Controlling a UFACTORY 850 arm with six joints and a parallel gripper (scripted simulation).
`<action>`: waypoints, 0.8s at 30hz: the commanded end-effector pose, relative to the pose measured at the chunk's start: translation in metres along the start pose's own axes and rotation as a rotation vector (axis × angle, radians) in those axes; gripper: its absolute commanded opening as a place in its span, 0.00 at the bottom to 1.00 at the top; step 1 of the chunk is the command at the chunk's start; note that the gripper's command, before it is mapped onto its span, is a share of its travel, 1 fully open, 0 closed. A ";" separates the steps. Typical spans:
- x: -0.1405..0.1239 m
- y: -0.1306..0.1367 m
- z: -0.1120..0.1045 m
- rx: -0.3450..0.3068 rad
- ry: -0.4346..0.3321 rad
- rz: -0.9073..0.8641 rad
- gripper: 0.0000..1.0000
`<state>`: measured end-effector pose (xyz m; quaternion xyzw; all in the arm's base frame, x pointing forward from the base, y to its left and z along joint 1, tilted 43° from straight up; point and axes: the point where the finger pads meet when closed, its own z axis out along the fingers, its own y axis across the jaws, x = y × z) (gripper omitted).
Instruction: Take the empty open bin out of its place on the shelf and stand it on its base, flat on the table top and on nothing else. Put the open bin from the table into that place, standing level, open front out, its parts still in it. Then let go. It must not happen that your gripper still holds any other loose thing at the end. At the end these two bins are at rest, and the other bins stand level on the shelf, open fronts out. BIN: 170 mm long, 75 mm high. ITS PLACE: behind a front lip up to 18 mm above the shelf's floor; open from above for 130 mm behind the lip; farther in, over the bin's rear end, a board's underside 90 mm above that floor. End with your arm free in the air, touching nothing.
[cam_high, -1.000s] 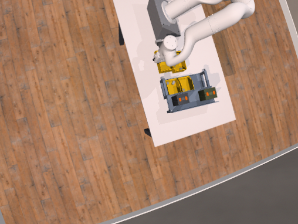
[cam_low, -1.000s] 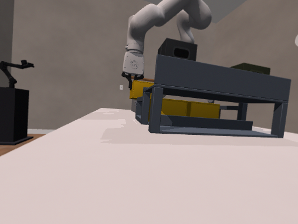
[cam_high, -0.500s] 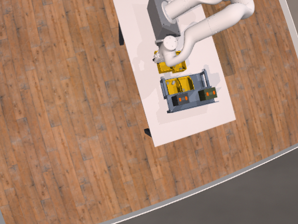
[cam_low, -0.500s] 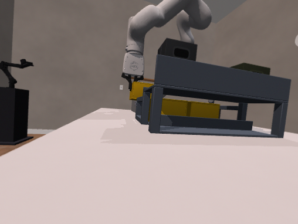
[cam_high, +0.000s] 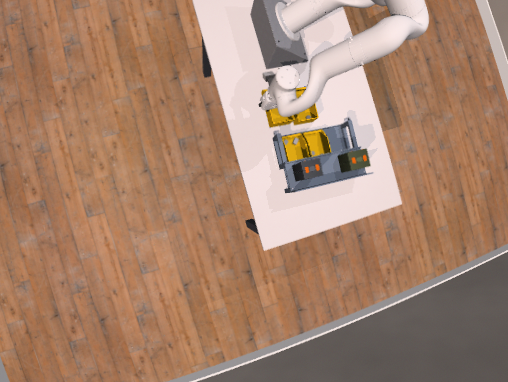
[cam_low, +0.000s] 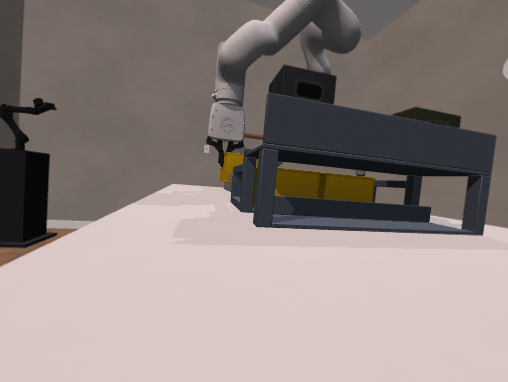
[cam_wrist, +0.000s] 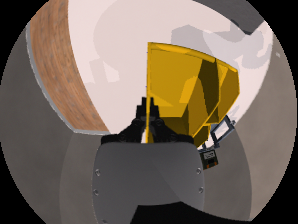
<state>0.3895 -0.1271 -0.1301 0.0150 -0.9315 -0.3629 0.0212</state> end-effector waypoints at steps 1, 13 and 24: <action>-0.001 -0.001 0.008 0.002 -0.003 -0.001 0.00; -0.002 -0.001 0.034 0.002 -0.003 -0.001 0.00; -0.002 -0.001 0.038 0.002 -0.003 -0.001 0.00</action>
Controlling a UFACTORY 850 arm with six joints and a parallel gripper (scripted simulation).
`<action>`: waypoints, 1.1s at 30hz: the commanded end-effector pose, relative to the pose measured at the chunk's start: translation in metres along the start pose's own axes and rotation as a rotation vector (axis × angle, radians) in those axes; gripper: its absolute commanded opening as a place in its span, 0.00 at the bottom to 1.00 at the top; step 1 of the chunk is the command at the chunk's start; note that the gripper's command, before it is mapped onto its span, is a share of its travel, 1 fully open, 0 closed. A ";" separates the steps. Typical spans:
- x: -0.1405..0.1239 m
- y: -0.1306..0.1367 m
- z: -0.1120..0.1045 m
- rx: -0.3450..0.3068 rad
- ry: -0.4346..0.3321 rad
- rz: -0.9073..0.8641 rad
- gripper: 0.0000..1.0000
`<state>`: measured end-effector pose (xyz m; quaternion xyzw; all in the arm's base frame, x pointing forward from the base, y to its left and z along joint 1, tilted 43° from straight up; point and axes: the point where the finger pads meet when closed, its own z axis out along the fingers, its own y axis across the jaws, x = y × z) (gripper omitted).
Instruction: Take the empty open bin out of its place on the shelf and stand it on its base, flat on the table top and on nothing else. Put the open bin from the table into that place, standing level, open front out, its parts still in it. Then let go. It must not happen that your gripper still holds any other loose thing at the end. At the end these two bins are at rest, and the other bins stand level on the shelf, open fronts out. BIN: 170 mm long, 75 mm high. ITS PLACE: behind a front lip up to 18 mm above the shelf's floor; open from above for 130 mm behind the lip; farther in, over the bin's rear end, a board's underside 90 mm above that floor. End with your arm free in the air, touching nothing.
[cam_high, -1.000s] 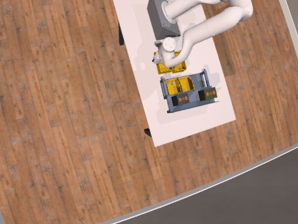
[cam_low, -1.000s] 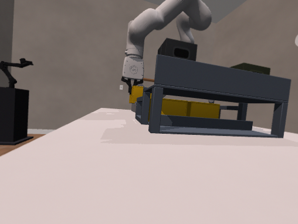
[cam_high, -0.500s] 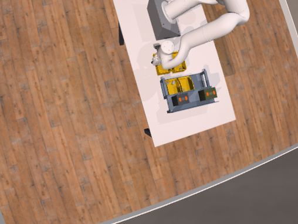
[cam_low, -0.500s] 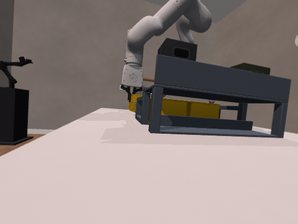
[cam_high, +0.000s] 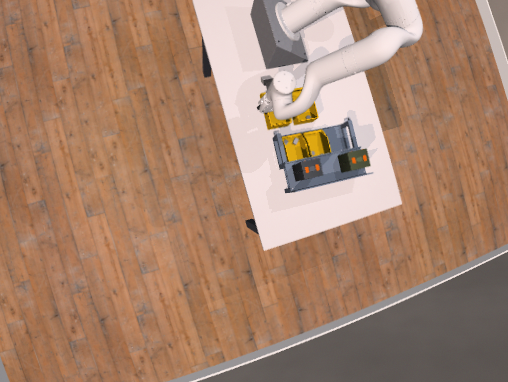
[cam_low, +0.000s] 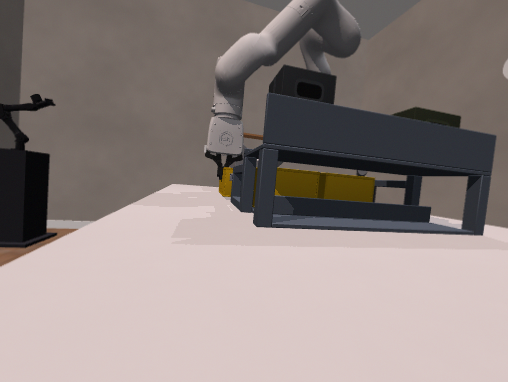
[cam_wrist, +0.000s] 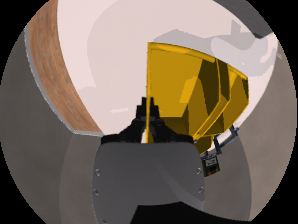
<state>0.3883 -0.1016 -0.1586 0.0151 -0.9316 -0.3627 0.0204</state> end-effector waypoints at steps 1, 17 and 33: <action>-0.001 0.000 0.000 0.001 -0.002 -0.001 0.00; -0.001 0.000 0.001 0.001 -0.002 -0.001 0.00; -0.001 0.000 0.007 0.001 -0.002 -0.001 0.00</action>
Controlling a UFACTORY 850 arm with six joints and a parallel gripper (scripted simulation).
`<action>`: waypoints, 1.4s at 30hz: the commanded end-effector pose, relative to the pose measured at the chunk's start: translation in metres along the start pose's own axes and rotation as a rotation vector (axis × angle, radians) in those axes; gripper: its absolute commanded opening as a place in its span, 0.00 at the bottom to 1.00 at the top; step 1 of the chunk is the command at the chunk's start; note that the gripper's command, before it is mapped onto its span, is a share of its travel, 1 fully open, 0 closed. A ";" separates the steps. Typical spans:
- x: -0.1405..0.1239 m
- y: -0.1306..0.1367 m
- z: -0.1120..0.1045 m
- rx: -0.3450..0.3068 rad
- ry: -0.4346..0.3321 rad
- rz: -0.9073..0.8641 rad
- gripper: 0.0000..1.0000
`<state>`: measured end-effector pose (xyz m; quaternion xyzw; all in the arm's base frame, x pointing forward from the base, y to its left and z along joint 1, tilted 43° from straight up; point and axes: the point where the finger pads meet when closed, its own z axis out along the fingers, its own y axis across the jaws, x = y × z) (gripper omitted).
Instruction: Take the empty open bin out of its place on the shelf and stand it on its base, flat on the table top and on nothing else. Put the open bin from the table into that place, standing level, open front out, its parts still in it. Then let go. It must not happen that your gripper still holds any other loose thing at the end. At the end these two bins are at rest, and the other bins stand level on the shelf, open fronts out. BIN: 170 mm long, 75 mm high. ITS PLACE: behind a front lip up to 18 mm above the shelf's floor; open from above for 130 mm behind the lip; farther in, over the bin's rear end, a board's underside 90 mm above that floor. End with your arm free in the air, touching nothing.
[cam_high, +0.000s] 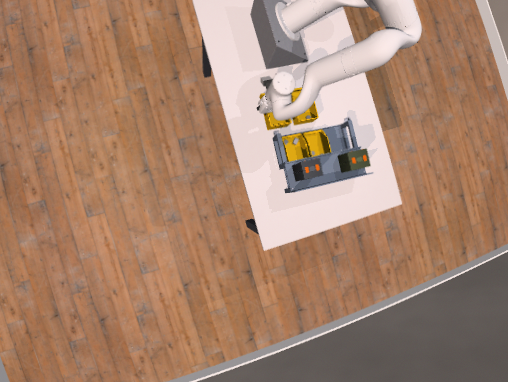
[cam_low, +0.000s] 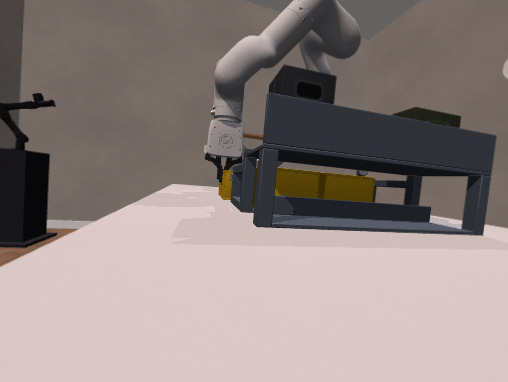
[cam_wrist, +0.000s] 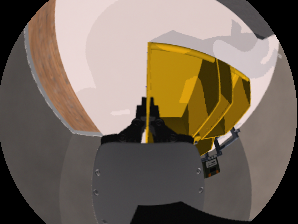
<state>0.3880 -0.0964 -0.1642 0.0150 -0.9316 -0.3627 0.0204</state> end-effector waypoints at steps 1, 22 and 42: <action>-0.001 0.000 -0.001 0.001 -0.002 -0.001 0.00; -0.001 0.000 -0.001 0.001 -0.002 -0.001 0.26; -0.001 0.000 -0.001 0.001 -0.002 -0.001 0.26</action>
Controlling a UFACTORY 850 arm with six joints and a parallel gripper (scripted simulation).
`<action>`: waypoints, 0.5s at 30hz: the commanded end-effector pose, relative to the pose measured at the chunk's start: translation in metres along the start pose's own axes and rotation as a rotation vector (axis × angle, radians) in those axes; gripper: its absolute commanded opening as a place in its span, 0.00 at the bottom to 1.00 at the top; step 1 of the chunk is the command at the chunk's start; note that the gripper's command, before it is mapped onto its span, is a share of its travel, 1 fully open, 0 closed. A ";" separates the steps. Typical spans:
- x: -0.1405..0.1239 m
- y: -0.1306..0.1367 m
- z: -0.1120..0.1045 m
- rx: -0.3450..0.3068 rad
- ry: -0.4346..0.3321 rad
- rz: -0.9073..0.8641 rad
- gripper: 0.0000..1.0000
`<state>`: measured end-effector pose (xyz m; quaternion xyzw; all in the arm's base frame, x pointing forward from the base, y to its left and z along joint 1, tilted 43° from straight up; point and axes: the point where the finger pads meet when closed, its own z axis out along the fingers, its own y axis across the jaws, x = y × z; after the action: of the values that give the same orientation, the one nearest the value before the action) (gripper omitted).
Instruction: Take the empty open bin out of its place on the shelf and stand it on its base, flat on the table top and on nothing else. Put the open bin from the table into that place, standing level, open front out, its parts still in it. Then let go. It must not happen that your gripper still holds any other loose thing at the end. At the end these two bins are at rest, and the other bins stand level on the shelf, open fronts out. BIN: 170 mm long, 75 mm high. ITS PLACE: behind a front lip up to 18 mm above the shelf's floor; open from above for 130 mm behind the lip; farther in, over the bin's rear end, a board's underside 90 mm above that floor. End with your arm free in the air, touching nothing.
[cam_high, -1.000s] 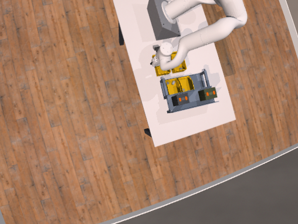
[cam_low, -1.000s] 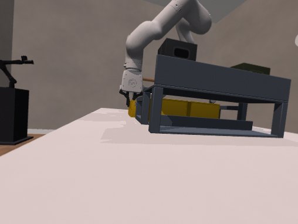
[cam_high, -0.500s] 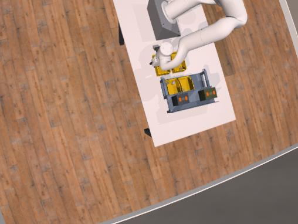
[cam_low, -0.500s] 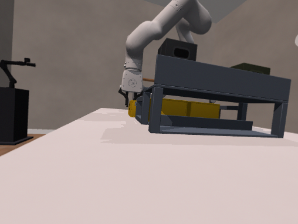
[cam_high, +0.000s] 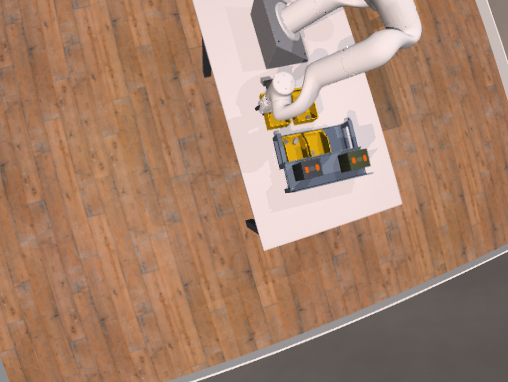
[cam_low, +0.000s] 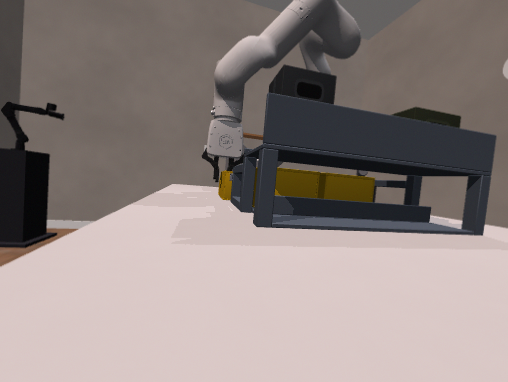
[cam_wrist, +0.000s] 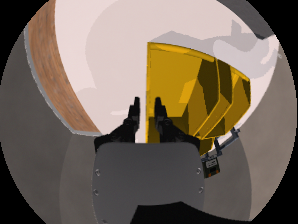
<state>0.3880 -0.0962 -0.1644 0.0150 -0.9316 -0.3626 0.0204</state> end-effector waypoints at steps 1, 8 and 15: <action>-0.001 0.000 -0.001 0.001 -0.001 -0.001 0.26; -0.001 0.000 -0.001 0.001 -0.001 -0.001 0.26; -0.001 0.000 -0.004 0.001 -0.001 -0.001 0.26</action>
<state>0.3881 -0.0973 -0.1632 0.0150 -0.9316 -0.3627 0.0204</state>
